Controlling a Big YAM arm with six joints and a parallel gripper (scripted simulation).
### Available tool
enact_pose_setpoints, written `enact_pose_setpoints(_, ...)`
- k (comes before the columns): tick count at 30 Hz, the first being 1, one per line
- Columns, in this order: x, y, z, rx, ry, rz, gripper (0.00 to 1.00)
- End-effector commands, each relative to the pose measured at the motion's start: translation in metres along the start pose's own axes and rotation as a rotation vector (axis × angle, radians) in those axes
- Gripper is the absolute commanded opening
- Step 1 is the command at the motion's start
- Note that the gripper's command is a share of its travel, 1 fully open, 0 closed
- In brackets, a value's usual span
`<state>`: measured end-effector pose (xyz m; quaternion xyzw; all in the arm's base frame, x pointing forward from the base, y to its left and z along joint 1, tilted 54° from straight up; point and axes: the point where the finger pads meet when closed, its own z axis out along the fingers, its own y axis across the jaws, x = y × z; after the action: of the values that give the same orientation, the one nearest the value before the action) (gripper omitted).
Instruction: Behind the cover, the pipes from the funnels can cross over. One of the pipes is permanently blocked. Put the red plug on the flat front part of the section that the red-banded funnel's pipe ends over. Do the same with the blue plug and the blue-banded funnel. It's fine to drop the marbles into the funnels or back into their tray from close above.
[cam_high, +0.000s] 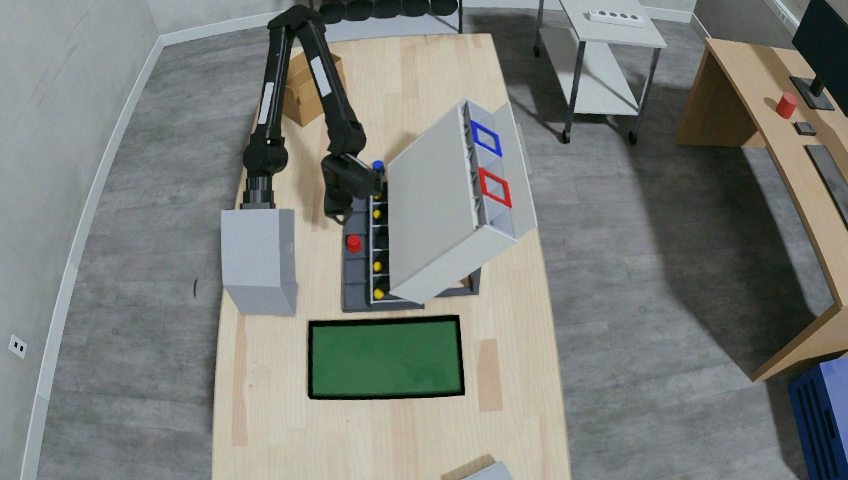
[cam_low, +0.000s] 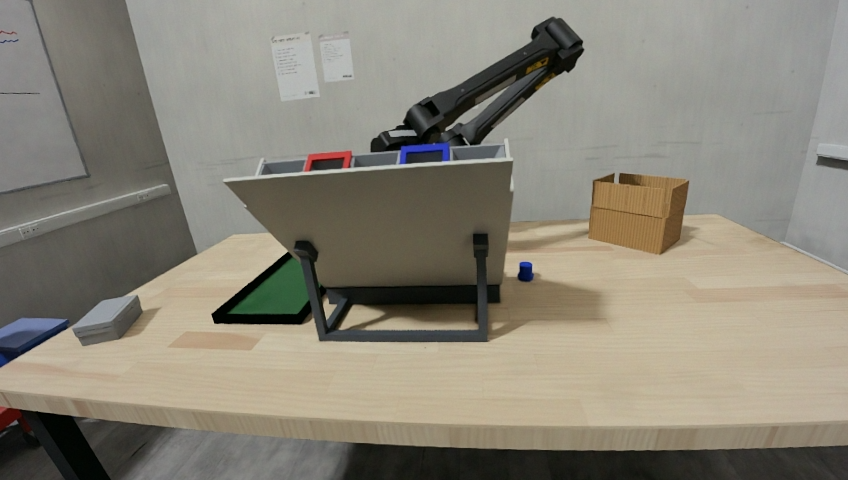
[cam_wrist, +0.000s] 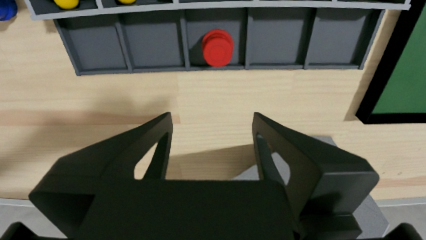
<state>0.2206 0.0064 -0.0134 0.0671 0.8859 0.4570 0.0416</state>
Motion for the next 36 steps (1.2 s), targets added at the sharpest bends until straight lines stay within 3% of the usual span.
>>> enact_pose_setpoints(1, -0.018, -0.004, -0.009, 0.011, -0.019, -0.017, 0.59)
enact_pose_setpoints(18, -0.026, -0.005, -0.012, 0.007, -0.014, -0.011, 0.59)
enact_pose_setpoints(19, -0.013, -0.003, -0.007, 0.004, -0.01, -0.005, 0.87)
enact_pose_setpoints(36, -0.014, -0.003, -0.007, 0.004, -0.01, -0.005, 0.87)
